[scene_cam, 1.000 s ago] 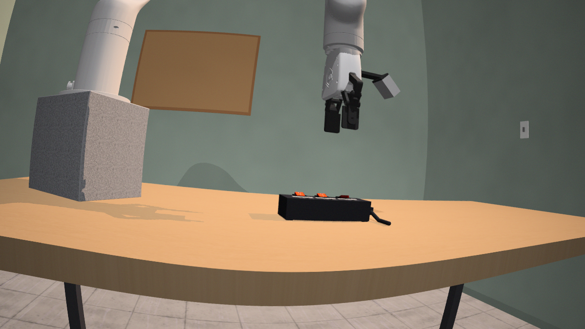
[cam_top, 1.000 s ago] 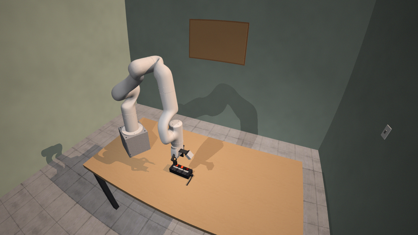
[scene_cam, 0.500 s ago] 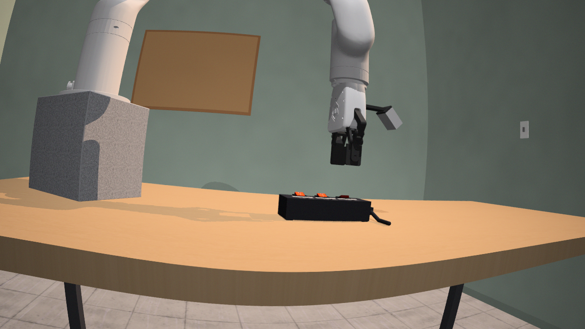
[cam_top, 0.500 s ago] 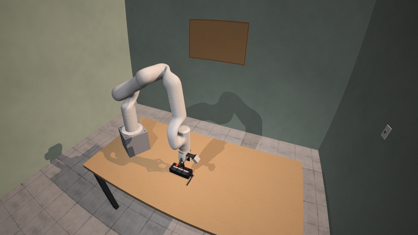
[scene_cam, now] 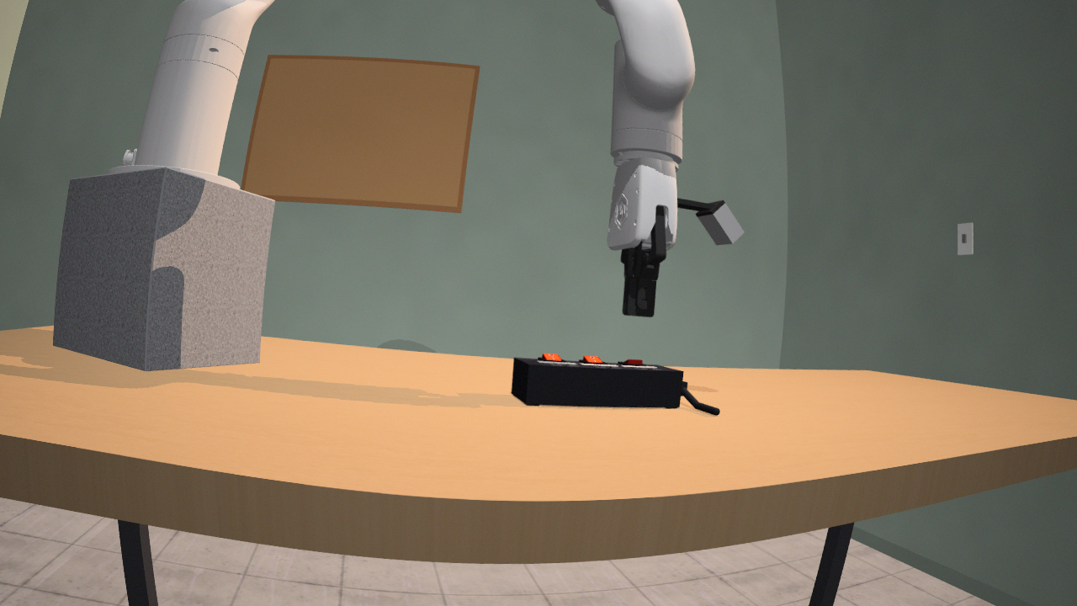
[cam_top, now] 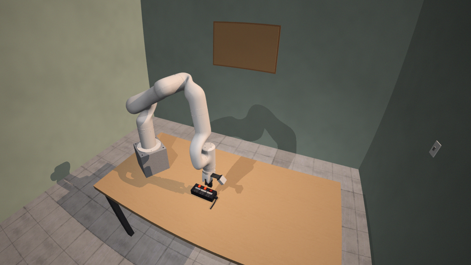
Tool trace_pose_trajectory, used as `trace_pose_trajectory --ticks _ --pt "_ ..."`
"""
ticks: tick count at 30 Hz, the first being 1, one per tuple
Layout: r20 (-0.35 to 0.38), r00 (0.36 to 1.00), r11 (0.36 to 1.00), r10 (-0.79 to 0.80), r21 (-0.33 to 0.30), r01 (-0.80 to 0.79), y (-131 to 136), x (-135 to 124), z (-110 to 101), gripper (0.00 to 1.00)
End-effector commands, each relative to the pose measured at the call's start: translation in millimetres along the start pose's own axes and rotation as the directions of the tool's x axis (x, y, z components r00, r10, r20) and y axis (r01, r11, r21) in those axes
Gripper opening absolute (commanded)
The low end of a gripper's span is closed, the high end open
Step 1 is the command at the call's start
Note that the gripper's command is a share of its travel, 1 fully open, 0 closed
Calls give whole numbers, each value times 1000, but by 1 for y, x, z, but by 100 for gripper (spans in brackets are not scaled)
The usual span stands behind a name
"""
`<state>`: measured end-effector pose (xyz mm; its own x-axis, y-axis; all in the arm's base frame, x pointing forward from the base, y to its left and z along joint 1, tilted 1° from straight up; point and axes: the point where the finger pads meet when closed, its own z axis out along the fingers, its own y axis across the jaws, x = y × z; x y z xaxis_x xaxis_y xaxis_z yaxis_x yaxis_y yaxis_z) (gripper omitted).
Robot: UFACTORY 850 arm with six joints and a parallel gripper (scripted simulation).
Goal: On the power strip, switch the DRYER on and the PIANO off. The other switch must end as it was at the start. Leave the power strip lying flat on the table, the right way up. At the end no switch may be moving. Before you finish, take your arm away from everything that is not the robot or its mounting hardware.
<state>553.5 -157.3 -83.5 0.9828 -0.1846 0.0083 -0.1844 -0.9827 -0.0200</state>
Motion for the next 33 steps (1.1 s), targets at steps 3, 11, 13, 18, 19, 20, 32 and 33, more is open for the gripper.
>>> trace_pose_trajectory --ticks 3,11,13,18,19,20,32,33 --pt "-2 1000 1000 0 0 0 0 1 -1 0" --pt "-2 1000 1000 0 0 0 0 1 -1 0" --pt "-2 1000 1000 0 0 0 0 1 -1 0" --pt "-2 1000 1000 0 0 0 0 1 -1 0" --pt "-2 1000 1000 0 0 0 0 1 -1 0" --pt "-2 1000 1000 0 0 0 0 1 -1 0" --pt "-2 1000 1000 0 0 0 0 1 3 0" --pt "-2 1000 1000 0 0 0 0 1 3 0"
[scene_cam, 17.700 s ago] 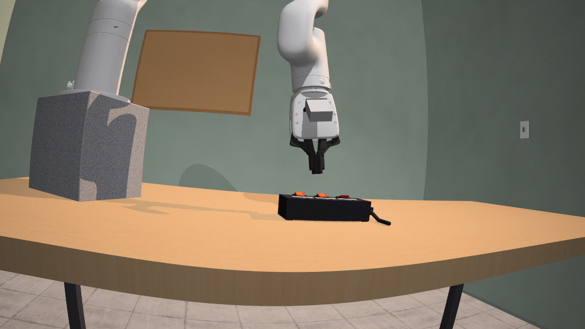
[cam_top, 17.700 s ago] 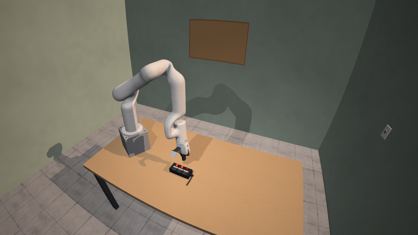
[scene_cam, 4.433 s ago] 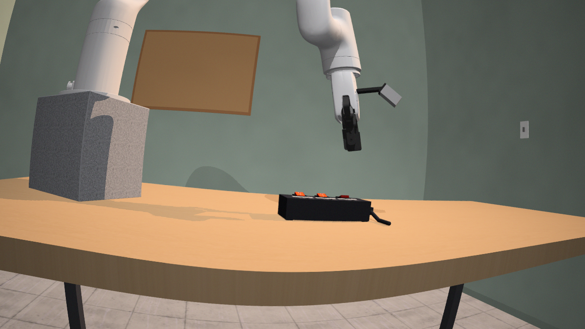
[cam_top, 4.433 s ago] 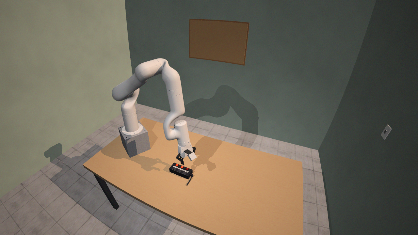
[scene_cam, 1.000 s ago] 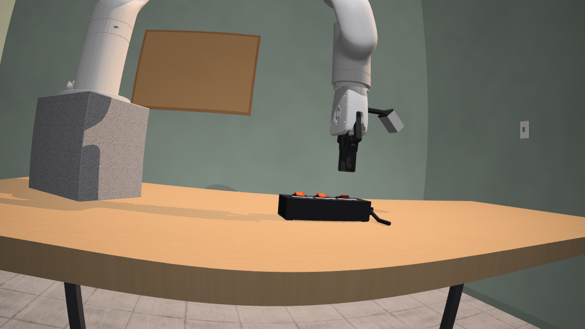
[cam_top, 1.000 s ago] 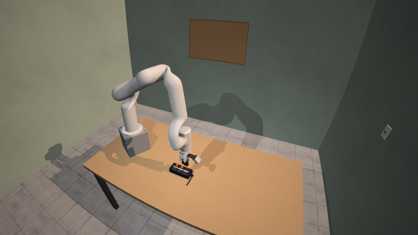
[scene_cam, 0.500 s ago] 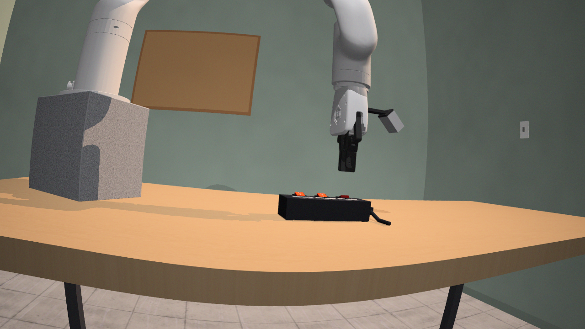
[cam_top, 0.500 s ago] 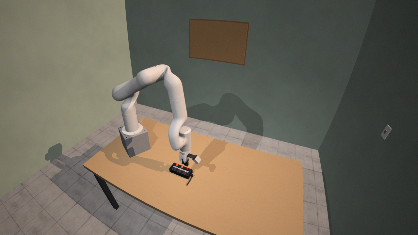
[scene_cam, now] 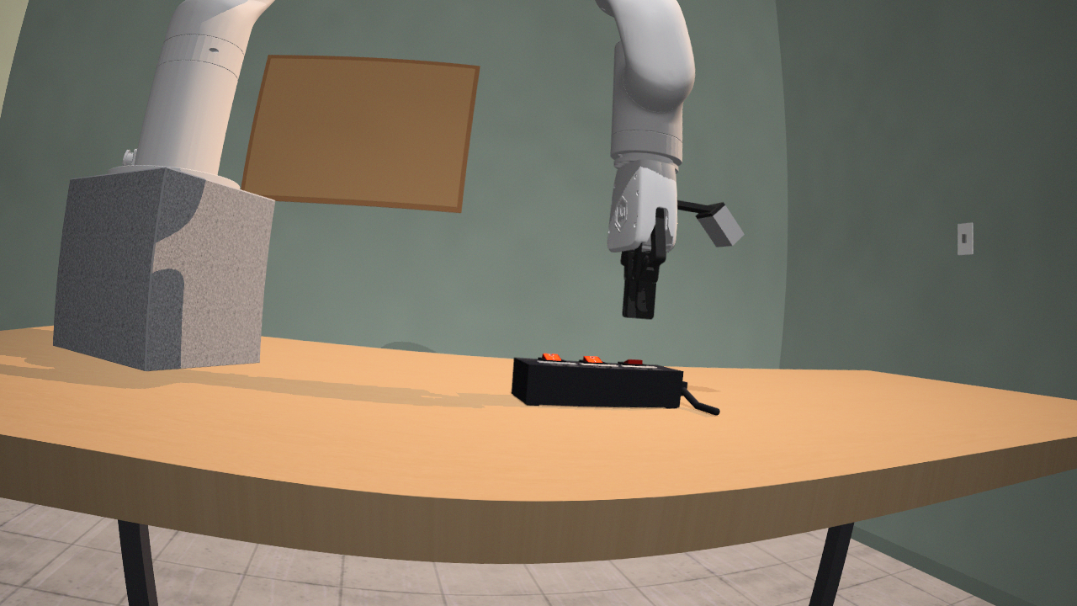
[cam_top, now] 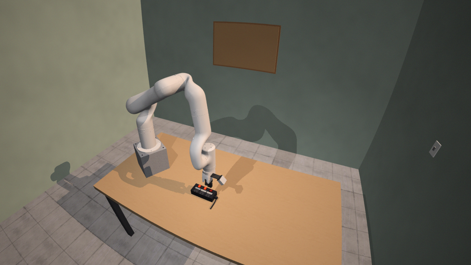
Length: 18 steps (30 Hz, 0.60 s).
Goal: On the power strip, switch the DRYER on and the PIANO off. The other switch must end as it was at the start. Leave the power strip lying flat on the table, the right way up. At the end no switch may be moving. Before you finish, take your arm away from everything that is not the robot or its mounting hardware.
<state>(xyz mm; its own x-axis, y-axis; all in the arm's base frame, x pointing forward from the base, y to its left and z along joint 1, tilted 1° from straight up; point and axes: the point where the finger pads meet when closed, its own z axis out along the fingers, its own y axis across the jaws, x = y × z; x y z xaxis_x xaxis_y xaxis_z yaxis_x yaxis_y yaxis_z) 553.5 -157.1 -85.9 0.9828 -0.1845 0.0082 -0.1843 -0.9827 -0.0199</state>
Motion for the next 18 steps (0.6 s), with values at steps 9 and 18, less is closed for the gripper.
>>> trace_pose_trajectory --ticks 9,18 --pt "-2 1000 1000 0 0 0 0 1 7 0" --pt "-2 1000 1000 0 0 0 0 1 19 0"
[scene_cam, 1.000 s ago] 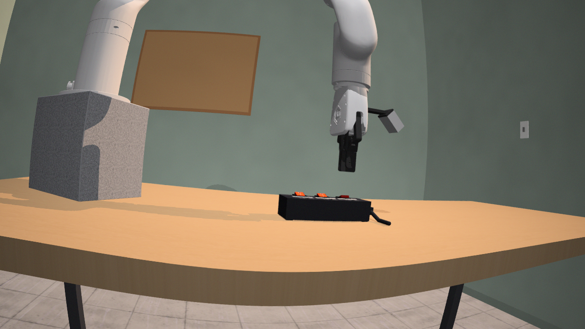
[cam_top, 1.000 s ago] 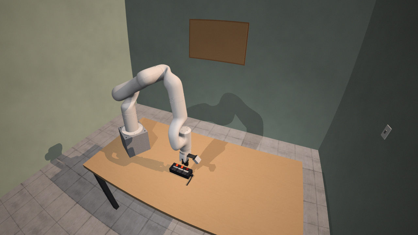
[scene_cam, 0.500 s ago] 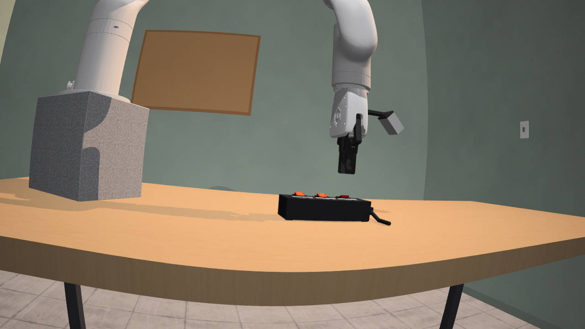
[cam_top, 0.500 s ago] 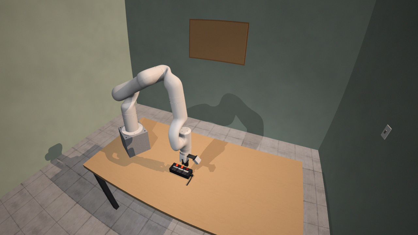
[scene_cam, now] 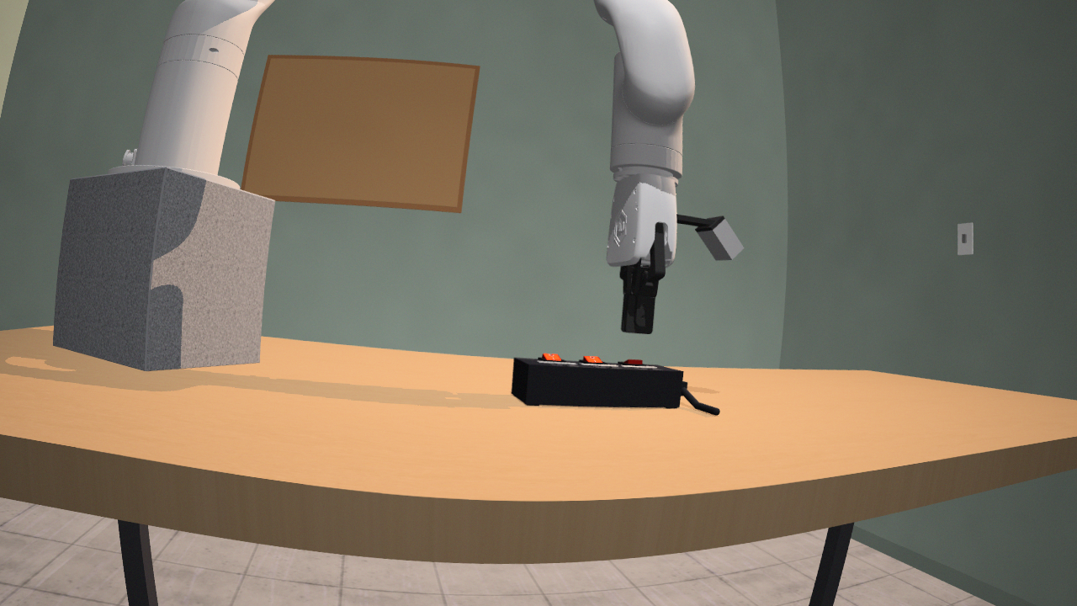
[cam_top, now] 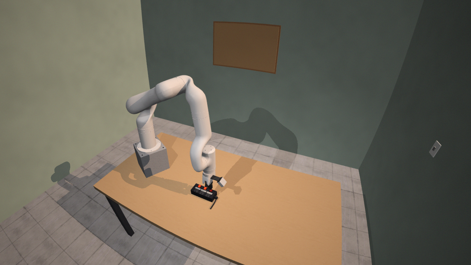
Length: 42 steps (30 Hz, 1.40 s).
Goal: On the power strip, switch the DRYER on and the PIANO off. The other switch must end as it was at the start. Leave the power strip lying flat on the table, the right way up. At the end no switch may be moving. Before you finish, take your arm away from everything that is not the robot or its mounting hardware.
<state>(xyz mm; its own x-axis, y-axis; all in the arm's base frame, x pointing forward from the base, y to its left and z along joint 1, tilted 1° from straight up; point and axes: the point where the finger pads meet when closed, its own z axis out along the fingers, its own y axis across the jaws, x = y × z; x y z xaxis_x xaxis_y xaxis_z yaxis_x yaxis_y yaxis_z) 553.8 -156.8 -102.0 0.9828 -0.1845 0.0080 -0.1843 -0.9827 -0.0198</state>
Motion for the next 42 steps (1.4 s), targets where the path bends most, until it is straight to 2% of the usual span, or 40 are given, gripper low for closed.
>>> trace_pose_trajectory --ticks 1,18,42 --pt "-2 1000 1000 0 0 0 0 1 4 0" --pt "-2 1000 1000 0 0 0 0 1 21 0" --pt "-2 1000 1000 0 0 0 0 1 25 0"
